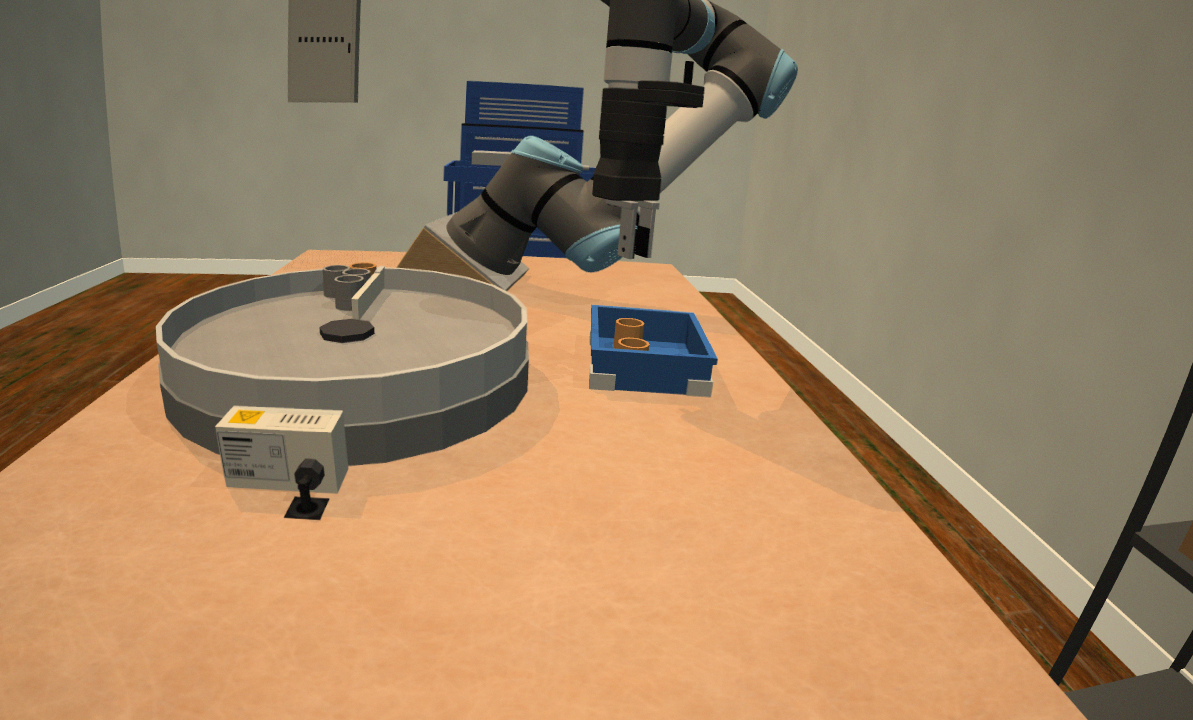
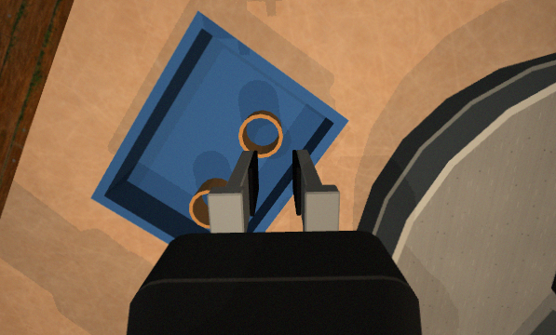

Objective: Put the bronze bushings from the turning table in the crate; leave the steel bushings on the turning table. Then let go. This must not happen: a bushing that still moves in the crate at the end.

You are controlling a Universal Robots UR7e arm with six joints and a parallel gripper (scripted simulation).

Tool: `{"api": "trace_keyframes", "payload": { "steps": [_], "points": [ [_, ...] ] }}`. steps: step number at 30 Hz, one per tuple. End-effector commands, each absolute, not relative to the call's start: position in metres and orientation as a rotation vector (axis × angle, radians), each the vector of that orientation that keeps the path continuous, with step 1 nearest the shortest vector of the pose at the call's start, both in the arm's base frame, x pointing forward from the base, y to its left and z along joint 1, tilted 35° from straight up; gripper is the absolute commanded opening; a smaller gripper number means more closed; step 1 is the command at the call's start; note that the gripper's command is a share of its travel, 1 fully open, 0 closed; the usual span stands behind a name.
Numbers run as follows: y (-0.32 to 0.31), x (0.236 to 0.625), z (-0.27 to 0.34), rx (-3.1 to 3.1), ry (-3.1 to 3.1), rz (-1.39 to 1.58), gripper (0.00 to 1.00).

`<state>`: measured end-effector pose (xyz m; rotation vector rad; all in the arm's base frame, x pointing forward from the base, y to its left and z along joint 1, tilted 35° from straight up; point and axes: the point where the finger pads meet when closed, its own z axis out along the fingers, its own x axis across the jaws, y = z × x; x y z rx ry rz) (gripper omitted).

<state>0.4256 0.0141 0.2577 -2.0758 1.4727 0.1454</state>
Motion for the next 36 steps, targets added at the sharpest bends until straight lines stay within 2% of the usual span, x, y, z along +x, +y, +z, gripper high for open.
{"api": "trace_keyframes", "payload": {
  "steps": [1,34,36],
  "points": [
    [0.014,0.426,0.258,-2.076,1.473,0.144,0.47],
    [0.014,0.426,0.258,-2.076,1.473,0.144,0.47],
    [-0.002,0.417,0.245,-2.076,1.473,0.144,0.45]
  ]
}}
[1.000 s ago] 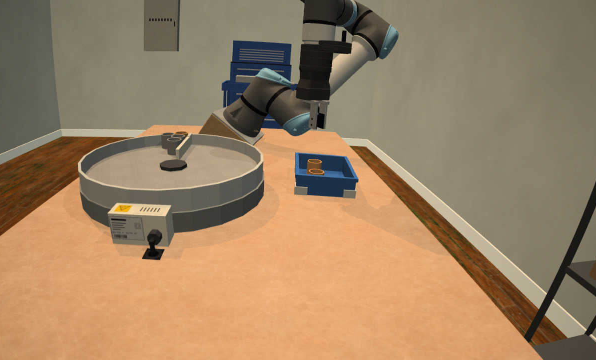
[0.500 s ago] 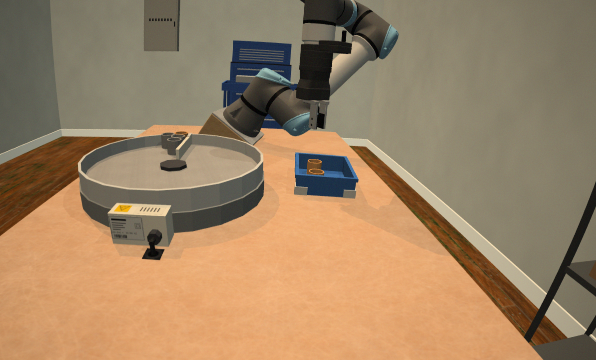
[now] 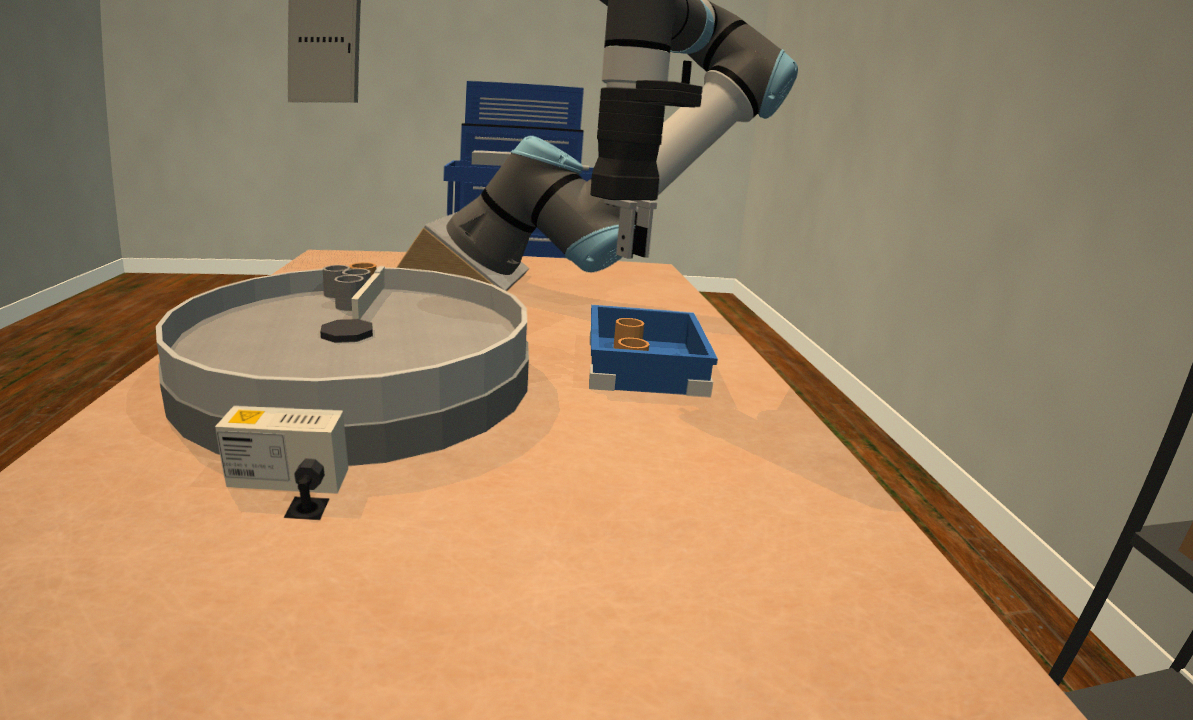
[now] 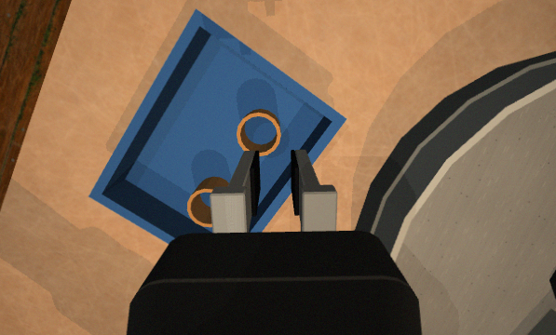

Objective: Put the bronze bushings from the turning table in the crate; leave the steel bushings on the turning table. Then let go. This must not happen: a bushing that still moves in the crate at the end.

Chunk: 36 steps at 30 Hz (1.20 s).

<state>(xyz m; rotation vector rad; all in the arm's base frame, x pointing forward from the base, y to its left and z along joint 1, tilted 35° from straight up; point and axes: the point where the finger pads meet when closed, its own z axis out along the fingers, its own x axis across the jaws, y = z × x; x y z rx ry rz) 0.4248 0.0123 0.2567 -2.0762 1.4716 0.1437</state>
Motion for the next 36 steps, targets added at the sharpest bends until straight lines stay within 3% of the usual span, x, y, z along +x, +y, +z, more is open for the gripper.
{"api": "trace_keyframes", "payload": {
  "steps": [1,15,20,32,36],
  "points": [
    [-0.009,0.413,0.239,-2.076,1.473,0.144,0.45],
    [-0.025,0.404,0.226,-2.076,1.472,0.145,0.45],
    [-0.063,0.383,0.193,-2.075,1.473,0.145,0.45],
    [-0.063,0.383,0.193,-2.075,1.473,0.145,0.45],
    [-0.094,0.366,0.168,-2.075,1.474,0.146,0.45]
  ]
}}
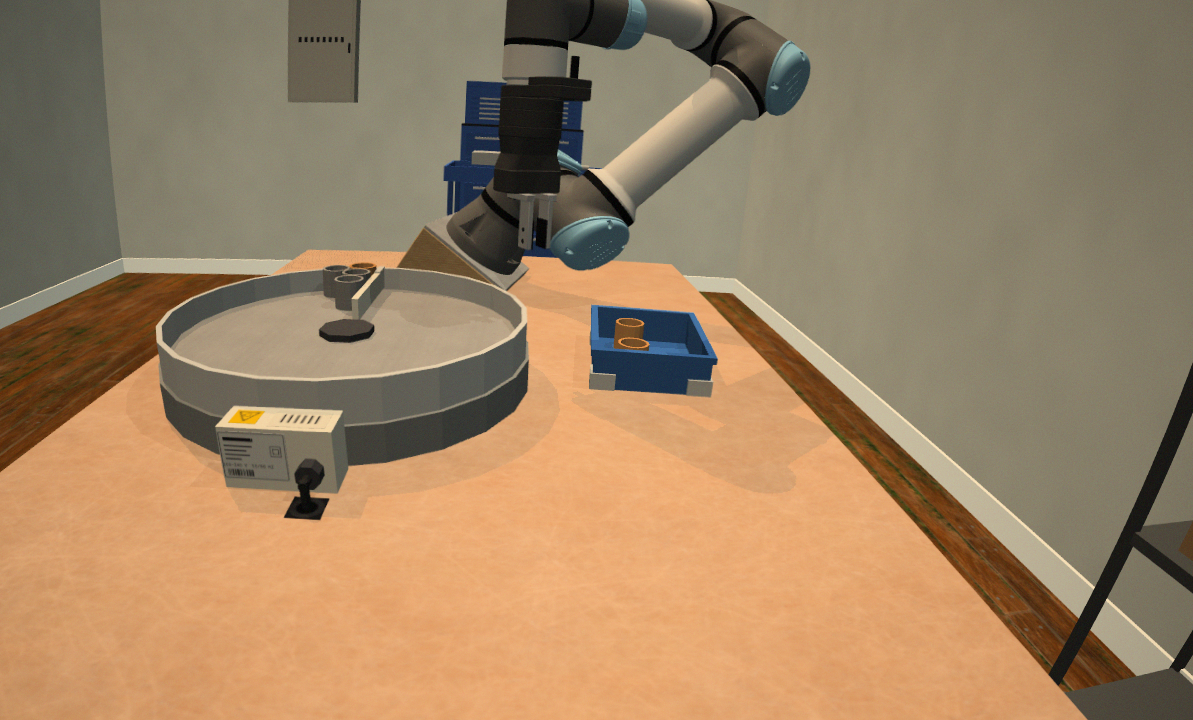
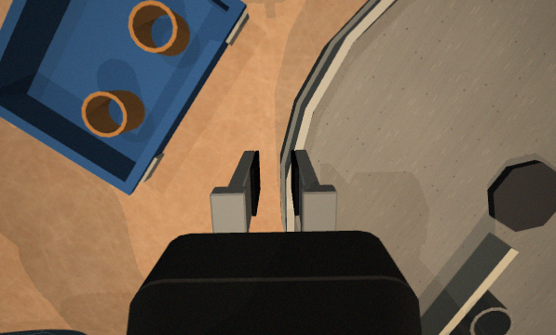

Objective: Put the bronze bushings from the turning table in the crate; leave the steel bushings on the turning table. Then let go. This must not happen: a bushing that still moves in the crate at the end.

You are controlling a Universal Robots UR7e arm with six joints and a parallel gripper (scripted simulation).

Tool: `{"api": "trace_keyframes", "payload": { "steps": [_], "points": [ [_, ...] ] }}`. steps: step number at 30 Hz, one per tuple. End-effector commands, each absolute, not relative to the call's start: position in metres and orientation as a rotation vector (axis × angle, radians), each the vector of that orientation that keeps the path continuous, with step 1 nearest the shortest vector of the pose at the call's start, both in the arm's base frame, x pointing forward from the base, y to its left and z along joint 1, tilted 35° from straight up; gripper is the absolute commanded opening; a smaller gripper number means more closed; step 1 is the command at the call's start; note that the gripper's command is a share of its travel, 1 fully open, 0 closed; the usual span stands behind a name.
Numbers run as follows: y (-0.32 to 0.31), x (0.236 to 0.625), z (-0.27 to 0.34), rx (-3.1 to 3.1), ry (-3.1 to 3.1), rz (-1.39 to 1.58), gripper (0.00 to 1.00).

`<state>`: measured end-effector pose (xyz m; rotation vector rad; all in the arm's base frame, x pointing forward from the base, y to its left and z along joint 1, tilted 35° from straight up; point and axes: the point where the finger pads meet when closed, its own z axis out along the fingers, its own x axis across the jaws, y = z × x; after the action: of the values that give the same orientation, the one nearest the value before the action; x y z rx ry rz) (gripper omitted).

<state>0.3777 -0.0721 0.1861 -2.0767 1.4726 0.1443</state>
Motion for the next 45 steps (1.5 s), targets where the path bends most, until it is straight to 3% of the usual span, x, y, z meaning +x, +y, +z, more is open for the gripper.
{"api": "trace_keyframes", "payload": {
  "steps": [1,13,18,45],
  "points": [
    [-0.102,0.361,0.161,-2.075,1.474,0.146,0.45],
    [-0.102,0.361,0.161,-2.075,1.474,0.146,0.45],
    [-0.140,0.340,0.129,-2.074,1.474,0.148,0.45],
    [-0.178,0.318,0.097,-2.073,1.475,0.149,0.45]
  ]
}}
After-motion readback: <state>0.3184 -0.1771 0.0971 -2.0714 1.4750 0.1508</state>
